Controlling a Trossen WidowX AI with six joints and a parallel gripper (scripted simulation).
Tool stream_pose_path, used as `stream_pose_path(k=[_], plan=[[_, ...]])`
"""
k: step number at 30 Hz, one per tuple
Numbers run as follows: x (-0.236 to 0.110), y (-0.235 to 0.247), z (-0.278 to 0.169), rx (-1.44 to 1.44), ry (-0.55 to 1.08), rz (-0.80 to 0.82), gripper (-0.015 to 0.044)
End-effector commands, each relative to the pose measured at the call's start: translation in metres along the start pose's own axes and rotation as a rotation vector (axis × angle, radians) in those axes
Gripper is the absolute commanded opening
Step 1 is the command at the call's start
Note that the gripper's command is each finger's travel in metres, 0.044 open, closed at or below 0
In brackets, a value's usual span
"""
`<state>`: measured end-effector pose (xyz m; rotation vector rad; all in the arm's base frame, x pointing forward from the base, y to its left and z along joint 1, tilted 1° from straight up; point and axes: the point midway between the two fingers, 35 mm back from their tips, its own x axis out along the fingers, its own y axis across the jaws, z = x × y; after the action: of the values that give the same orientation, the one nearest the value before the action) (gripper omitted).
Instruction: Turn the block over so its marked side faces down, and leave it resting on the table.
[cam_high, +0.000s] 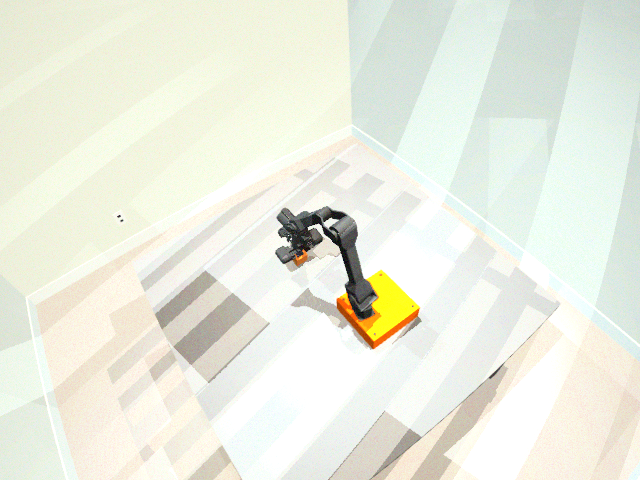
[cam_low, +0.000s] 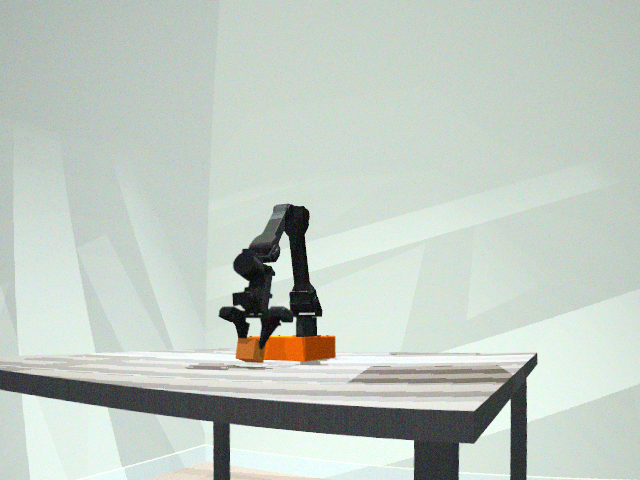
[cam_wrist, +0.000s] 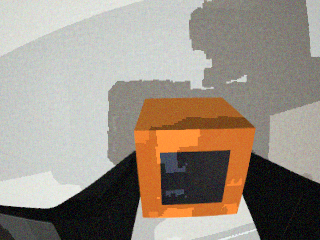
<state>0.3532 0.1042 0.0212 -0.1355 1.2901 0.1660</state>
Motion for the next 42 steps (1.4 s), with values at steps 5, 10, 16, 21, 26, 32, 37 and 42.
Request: stream_pose_path(k=[5, 10, 16, 21, 26, 32, 37, 42], plan=[[-0.004, -0.001, 0.0, 0.001, -0.14, -0.004, 0.0], [-0.005, -0.001, -0.002, 0.002, -0.219, -0.003, 0.0], [-0.007, -0.001, -0.005, 0.004, -0.273, -0.003, 0.0], [-0.007, -0.001, -0.004, 0.004, -0.276, -0.003, 0.0], [0.005, 0.0, -0.001, 0.001, -0.338, -0.003, 0.0], [0.018, 0.0, 0.001, -0.001, -0.425, -0.003, 0.0], [0.025, 0.001, 0.001, -0.002, -0.497, -0.003, 0.0], [0.029, 0.001, -0.001, -0.002, -0.569, -0.004, 0.0]])
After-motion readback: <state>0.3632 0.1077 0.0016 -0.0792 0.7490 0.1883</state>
